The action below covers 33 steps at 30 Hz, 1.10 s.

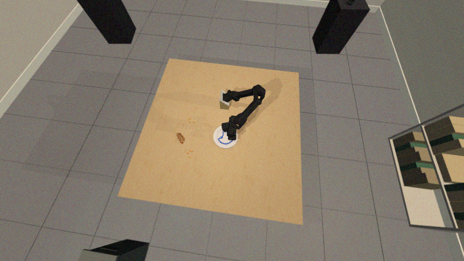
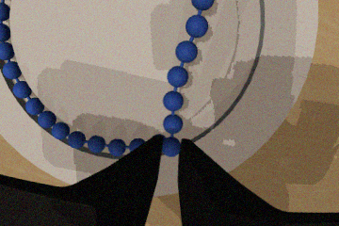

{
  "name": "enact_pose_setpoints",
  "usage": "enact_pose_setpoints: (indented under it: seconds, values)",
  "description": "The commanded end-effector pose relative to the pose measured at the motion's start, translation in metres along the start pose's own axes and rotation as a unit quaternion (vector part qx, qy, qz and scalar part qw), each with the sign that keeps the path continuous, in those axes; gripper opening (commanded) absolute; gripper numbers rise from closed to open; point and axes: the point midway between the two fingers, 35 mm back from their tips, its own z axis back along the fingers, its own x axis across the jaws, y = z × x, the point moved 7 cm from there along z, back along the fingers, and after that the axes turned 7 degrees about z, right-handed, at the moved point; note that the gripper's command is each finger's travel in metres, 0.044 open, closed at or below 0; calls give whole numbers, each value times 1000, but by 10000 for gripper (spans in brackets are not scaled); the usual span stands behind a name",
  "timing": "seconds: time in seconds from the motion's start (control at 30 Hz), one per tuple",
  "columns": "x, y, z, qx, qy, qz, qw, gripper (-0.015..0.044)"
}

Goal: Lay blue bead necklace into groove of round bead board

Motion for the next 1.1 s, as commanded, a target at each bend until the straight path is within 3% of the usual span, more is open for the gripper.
enact_pose_setpoints:
  seconds: [0.0, 0.07, 0.63, 1.07]
  values:
    - [-2, 0, -6, 2, 2, -3, 1000, 0]
    - [-2, 0, -6, 2, 2, -3, 1000, 0]
    - [-2, 1, -1, 2, 3, -2, 1000, 440]
    - [-2, 0, 2, 2, 2, -3, 1000, 440]
